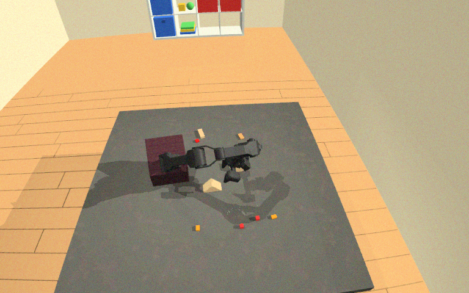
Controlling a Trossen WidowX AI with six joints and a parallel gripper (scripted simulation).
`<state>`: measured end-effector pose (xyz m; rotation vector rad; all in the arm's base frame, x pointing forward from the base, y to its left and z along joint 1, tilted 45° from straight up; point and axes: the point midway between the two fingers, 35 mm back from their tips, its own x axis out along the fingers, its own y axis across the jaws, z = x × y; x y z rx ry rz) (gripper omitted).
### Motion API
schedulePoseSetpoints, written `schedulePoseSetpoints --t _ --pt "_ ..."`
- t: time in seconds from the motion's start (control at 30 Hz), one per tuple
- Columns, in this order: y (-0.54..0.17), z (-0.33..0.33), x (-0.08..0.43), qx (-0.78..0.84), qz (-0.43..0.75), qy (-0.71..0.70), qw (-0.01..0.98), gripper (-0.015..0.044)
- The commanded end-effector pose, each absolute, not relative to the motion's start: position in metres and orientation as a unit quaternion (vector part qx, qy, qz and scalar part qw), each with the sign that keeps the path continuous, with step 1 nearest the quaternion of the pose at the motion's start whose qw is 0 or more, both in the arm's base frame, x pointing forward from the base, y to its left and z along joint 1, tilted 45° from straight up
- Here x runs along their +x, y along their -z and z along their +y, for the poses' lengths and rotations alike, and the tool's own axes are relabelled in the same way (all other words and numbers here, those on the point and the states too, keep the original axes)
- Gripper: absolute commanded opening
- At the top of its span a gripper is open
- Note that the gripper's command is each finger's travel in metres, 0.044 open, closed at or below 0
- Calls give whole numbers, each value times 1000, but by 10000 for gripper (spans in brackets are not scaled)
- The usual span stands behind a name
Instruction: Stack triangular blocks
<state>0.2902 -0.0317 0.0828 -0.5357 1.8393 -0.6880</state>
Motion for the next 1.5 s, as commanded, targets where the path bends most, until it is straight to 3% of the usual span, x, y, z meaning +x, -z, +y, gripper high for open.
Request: schedulePoseSetpoints --t 0.0,0.37,0.63,0.9,1.13,1.37,1.47 --pt "-73 -41 285 -223 772 295 517 440" --pt "-23 -93 243 -225 796 310 468 440" --pt "-20 -96 240 -225 798 311 465 440" --pt "-21 -95 241 -222 797 312 467 230" --pt "-21 -95 241 -222 797 312 467 183" --pt "-29 -87 241 -224 795 308 471 0" --pt "-39 -76 241 -226 793 304 477 0"
